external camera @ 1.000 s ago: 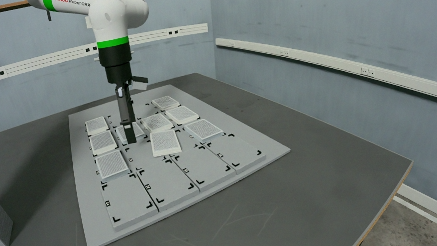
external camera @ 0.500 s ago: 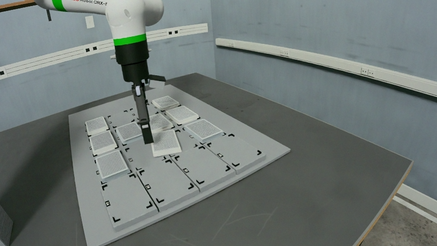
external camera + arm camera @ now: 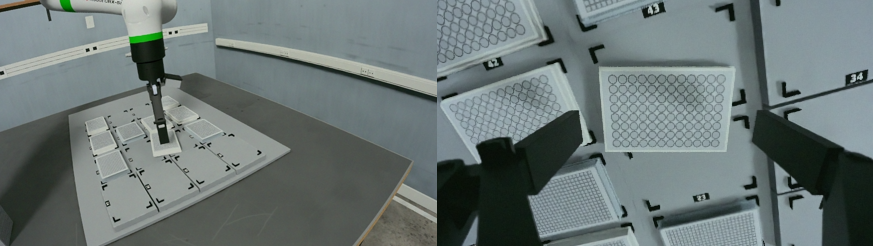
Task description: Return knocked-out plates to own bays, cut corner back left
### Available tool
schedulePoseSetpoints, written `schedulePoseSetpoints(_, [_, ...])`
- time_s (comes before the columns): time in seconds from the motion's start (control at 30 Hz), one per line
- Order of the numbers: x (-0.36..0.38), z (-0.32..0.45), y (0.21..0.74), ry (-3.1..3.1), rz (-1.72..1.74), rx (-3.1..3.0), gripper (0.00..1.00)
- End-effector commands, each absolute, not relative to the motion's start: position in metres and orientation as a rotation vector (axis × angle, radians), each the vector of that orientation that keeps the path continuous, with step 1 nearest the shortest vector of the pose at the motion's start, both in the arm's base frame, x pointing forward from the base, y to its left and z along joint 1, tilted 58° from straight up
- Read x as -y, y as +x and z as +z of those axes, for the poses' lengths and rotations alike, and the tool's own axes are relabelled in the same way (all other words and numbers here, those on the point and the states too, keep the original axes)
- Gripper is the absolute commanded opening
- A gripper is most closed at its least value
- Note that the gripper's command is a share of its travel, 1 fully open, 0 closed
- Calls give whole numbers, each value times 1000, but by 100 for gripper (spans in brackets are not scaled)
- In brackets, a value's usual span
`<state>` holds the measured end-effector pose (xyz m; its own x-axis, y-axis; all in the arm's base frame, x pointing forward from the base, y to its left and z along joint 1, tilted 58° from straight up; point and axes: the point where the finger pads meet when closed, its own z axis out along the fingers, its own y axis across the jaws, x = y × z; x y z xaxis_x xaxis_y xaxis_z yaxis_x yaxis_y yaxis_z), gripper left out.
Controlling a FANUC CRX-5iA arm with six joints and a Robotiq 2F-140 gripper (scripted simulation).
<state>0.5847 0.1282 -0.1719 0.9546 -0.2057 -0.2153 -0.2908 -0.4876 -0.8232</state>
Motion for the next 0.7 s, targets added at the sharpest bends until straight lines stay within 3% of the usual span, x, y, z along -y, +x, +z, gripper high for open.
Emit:
schedulePoseSetpoints(0.0, [-127, -172, 586, -2097, 106, -351, 100])
schedulePoseSetpoints(0.67, [-142, -181, 587, -2097, 106, -351, 100])
